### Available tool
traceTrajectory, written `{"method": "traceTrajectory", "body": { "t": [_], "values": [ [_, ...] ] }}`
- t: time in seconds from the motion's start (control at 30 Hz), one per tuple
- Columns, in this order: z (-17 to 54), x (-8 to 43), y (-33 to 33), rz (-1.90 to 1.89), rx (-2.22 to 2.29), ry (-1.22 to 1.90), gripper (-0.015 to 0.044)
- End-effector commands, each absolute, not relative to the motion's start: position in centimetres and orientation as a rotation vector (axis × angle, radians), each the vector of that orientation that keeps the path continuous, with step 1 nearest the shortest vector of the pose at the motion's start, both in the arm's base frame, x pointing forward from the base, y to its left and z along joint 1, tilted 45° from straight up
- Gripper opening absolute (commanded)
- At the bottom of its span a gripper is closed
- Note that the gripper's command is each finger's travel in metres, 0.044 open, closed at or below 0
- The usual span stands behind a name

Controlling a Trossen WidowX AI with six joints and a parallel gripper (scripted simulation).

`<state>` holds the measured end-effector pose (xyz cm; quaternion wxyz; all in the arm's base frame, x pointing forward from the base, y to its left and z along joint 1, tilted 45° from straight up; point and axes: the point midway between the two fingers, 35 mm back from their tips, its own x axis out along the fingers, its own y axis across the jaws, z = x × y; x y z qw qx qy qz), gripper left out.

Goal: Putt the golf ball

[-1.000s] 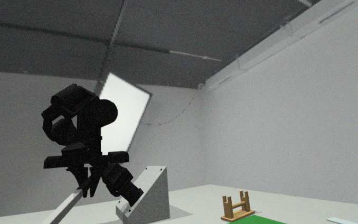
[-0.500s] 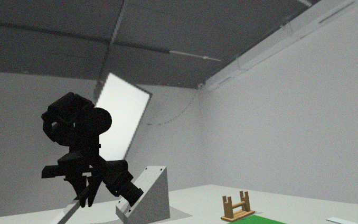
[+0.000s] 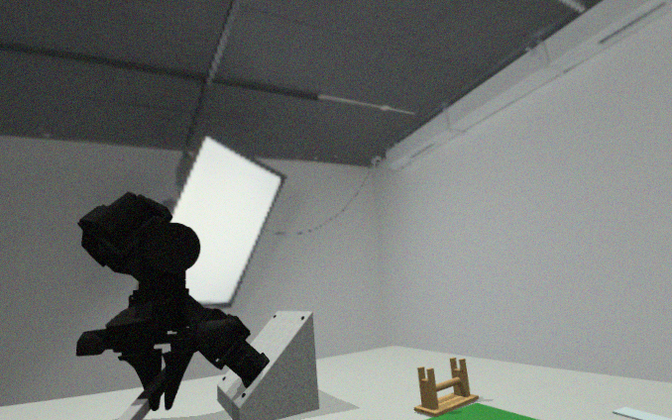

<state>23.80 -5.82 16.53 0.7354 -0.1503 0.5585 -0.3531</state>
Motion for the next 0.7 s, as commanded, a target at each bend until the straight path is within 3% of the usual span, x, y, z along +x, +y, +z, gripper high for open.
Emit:
{"method": "traceTrajectory", "body": {
  "t": [0.0,0.67],
  "values": [
    [16.0,23.7,-6.4,-0.779,-0.340,1.225,0.0000],
    [15.2,24.0,-7.2,-0.778,-0.331,1.226,0.0000]
  ]
}}
